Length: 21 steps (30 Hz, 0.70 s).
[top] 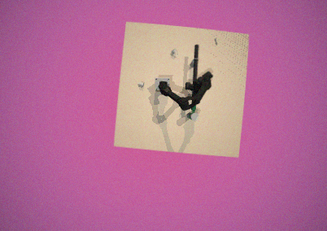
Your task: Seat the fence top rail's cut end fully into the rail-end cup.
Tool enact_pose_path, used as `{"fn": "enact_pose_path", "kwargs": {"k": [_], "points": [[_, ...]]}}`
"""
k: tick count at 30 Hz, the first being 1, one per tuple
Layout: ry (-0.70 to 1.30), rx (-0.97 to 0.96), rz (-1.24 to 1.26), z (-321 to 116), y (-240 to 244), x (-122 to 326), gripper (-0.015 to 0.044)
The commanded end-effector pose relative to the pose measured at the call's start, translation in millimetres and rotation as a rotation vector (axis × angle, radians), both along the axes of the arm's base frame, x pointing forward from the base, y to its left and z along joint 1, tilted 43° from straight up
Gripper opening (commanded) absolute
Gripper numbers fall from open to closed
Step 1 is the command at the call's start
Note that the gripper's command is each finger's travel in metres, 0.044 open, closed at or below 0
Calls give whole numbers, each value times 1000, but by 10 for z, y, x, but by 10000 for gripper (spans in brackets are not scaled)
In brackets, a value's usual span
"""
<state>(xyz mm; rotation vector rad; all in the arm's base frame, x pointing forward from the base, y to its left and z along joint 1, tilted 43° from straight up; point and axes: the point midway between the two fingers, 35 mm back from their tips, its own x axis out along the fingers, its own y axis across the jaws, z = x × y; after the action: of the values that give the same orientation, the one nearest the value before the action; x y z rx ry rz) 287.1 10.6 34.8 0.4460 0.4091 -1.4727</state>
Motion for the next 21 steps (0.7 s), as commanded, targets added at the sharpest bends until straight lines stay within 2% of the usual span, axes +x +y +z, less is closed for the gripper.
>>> {"fn": "enact_pose_path", "kwargs": {"k": [1,21], "points": [[-1,-5,5,20,-5,11,0],[1,-7,8,35,-14,21,0]]}}
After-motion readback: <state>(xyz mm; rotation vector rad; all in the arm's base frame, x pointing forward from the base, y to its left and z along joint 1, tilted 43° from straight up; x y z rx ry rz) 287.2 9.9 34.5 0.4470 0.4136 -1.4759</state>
